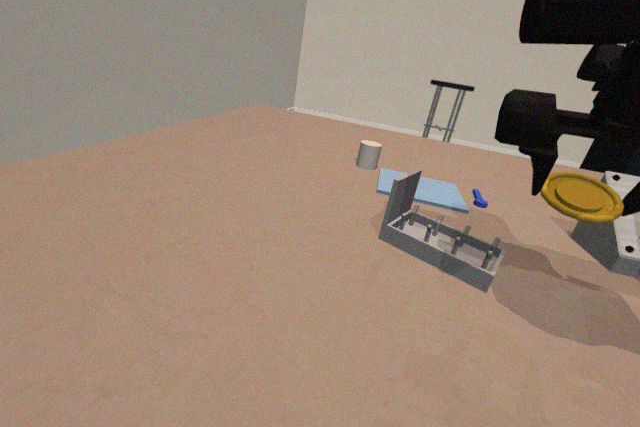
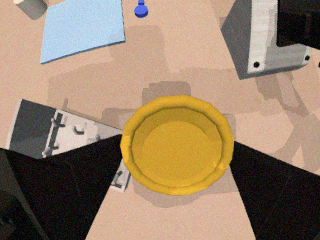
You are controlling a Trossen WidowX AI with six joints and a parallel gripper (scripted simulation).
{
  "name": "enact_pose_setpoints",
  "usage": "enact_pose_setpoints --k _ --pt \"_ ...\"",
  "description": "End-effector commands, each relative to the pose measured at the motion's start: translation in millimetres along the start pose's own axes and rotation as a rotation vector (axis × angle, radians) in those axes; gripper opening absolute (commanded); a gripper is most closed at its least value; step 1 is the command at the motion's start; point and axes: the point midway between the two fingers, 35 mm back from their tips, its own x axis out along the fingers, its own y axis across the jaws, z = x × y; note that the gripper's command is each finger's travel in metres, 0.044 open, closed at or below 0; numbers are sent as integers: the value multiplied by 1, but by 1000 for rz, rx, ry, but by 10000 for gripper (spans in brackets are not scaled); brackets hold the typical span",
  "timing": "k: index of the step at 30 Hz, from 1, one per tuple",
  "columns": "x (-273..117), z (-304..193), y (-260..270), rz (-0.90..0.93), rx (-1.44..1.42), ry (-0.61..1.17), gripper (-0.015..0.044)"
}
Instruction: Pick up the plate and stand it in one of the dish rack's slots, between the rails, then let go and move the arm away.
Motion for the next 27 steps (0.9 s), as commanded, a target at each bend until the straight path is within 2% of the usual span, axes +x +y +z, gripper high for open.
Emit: enact_pose_setpoints --k 1,27 --pt "10 3 -2 11 -37 -80 0" --pt "45 10 7 247 -337 -552 0"
